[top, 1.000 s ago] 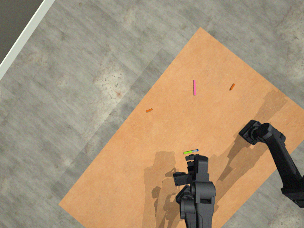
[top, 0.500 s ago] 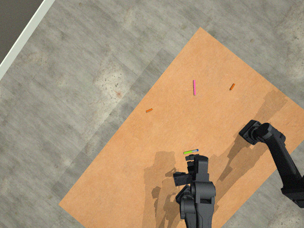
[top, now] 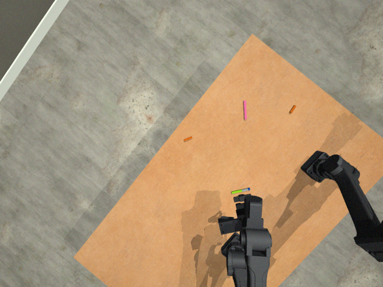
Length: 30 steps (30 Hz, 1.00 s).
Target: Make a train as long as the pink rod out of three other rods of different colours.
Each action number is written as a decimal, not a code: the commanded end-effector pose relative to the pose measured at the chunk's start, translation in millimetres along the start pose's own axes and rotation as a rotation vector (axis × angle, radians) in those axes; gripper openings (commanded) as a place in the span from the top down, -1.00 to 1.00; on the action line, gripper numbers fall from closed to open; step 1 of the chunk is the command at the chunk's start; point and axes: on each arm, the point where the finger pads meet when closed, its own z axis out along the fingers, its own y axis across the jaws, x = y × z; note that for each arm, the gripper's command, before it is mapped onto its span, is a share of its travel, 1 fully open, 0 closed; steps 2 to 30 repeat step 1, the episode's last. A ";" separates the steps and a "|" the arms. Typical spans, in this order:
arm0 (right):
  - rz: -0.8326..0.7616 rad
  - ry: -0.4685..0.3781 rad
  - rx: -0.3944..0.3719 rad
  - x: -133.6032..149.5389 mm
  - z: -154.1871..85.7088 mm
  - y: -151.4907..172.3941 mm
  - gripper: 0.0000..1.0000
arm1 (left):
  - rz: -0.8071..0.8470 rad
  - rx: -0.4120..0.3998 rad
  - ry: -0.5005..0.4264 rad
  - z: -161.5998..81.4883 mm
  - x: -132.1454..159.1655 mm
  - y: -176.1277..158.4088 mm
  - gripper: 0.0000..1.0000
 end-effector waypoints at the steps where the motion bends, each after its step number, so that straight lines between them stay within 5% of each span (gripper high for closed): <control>1: 0.013 -0.054 0.016 -19.8 -7.5 -8.3 -1.00 | -0.011 0.038 0.009 -15.2 4.2 -11.0 -1.00; 30: 0.013 -0.054 0.016 -19.8 -7.5 -8.3 -1.00 | -0.011 0.038 0.009 -15.2 4.2 -11.0 -1.00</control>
